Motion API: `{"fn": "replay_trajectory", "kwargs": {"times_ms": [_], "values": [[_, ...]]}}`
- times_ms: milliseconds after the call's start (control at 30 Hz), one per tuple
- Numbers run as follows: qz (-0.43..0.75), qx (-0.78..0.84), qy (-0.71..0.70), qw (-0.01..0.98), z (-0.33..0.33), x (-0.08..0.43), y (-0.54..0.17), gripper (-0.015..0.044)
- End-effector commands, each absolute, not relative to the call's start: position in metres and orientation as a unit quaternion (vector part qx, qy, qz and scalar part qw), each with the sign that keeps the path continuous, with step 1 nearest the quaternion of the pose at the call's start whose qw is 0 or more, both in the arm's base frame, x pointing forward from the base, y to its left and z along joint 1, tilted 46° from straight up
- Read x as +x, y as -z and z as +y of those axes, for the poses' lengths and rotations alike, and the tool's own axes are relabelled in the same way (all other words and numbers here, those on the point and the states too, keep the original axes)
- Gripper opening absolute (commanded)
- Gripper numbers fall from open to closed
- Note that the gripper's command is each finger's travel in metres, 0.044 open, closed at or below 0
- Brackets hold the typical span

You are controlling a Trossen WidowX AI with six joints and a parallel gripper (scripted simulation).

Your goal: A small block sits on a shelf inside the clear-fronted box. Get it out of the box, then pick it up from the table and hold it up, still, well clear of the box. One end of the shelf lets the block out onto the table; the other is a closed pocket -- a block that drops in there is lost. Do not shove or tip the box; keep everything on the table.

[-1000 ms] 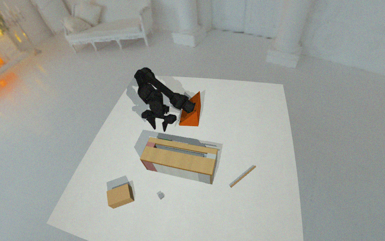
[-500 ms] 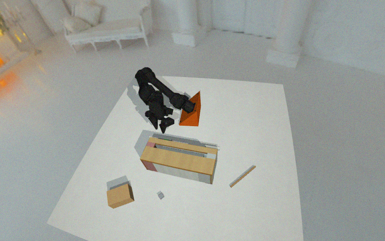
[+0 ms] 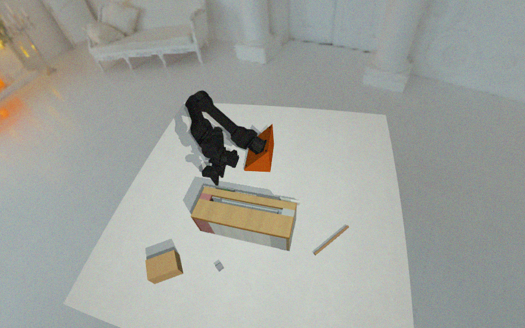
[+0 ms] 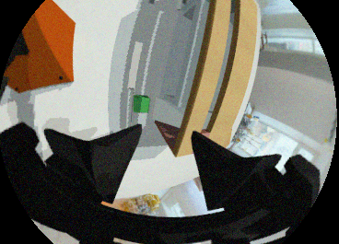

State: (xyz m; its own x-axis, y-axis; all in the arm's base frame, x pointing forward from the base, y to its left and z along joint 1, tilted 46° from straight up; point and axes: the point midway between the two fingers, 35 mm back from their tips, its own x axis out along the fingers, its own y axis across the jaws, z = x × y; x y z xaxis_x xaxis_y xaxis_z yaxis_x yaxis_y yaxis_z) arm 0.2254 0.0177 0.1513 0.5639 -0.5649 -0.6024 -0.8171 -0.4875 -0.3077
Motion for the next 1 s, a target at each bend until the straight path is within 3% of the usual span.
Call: {"fn": "replay_trajectory", "kwargs": {"times_ms": [0,500,967], "values": [[0.475,-0.608,-0.017,0.636,0.007,0.226,-0.134,0.0285],[0.424,-0.217,0.223,0.851,-0.007,0.229,-0.123,0.0285],[0.272,0.194,0.396,0.855,-0.020,0.232,-0.115,0.0285]]}}
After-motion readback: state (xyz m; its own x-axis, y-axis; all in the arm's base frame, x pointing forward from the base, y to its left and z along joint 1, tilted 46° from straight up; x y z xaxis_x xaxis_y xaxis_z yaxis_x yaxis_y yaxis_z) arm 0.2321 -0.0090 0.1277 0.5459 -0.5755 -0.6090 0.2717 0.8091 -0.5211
